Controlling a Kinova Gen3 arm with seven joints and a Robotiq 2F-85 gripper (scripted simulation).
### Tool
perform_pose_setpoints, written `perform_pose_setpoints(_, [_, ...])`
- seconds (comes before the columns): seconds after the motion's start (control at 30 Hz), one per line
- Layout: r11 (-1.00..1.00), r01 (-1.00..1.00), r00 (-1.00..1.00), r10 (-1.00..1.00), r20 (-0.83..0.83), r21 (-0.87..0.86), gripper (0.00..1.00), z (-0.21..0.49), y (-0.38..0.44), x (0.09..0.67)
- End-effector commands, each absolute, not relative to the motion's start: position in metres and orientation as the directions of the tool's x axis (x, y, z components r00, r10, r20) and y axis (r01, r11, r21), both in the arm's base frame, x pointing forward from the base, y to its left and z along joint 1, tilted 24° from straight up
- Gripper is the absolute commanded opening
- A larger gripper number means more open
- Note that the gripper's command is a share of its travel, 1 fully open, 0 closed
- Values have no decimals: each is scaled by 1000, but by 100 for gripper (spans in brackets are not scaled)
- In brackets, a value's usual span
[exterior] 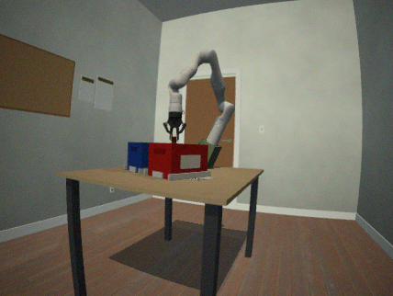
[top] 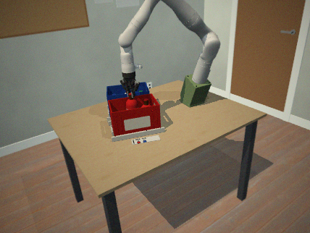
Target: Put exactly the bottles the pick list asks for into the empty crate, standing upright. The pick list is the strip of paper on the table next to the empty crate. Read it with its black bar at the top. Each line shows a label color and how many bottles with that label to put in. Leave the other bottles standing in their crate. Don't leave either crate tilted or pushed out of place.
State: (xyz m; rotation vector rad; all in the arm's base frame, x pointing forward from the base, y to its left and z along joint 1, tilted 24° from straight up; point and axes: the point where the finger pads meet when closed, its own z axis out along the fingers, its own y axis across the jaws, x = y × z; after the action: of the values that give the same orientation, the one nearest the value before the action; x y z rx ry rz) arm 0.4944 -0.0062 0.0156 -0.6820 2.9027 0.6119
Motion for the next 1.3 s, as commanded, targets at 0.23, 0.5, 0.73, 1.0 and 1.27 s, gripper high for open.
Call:
perform_pose_setpoints(0.23, [820, -446, -895, -406, -184, 359, 10, 8, -3, 495])
perform_pose_setpoints(0.5, [820, -446, -895, -406, -184, 359, 10, 2, -1, 495])
perform_pose_setpoints(0.73, [820, -446, -895, -406, -184, 359, 10, -4, 2, 495])
perform_pose_setpoints(1.0, [820, -446, -895, -406, -184, 359, 10, -7, 3, 495])
perform_pose_setpoints(1.27, [820, -446, -895, -406, -184, 359, 10, -10, 5, 495])
